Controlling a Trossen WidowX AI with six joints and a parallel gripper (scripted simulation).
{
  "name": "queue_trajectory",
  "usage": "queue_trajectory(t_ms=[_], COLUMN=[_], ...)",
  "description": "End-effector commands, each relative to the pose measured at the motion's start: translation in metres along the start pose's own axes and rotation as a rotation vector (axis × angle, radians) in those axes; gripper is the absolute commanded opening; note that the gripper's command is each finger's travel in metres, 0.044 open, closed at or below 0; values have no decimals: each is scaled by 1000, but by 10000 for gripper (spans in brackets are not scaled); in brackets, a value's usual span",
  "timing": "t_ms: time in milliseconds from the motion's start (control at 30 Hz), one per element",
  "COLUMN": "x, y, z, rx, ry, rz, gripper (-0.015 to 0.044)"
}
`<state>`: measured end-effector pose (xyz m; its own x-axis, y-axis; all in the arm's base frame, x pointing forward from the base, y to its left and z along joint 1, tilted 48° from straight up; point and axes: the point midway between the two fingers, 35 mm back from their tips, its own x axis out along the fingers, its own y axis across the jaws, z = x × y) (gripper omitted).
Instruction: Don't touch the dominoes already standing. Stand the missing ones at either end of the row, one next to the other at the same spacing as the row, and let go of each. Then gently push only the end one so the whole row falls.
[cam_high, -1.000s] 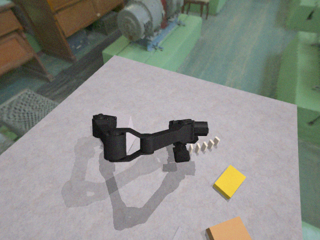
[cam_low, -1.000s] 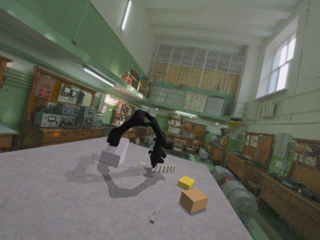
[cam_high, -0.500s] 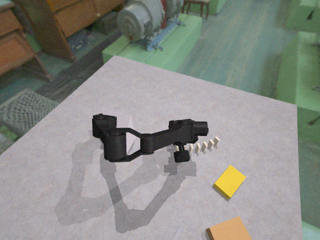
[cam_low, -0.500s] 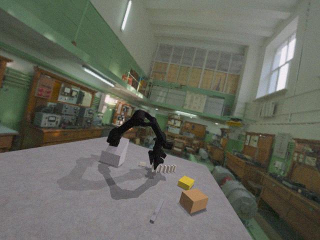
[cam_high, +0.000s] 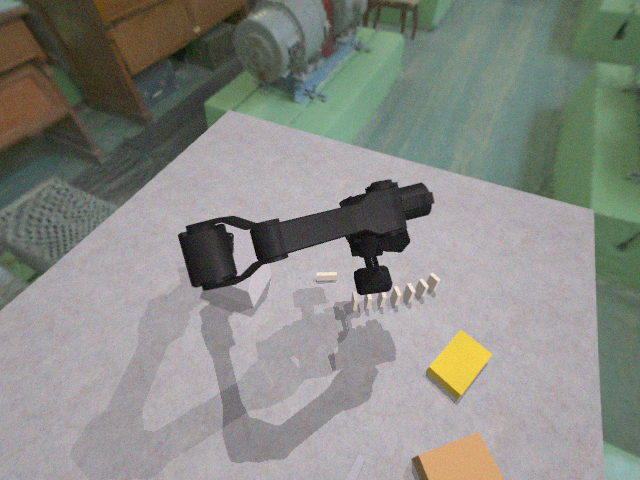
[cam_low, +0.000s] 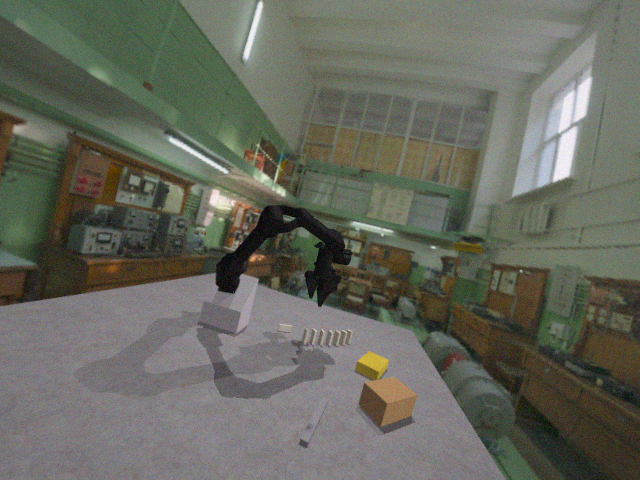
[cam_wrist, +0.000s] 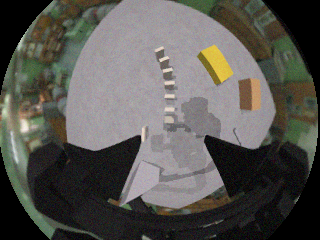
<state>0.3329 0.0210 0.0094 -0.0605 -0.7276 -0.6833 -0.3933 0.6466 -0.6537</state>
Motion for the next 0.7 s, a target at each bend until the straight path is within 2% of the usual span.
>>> queue_trajectory(t_ms=[0,100,367,567,667], x=[-4,3,69,72,94], y=[-3,5,79,81,81], z=[-4,-6,-40,-41,-40], rx=[13,21,104,106,106], ry=[21,22,26,26,25], rz=[11,11,6,6,7], gripper=[440,440,440,440,440])
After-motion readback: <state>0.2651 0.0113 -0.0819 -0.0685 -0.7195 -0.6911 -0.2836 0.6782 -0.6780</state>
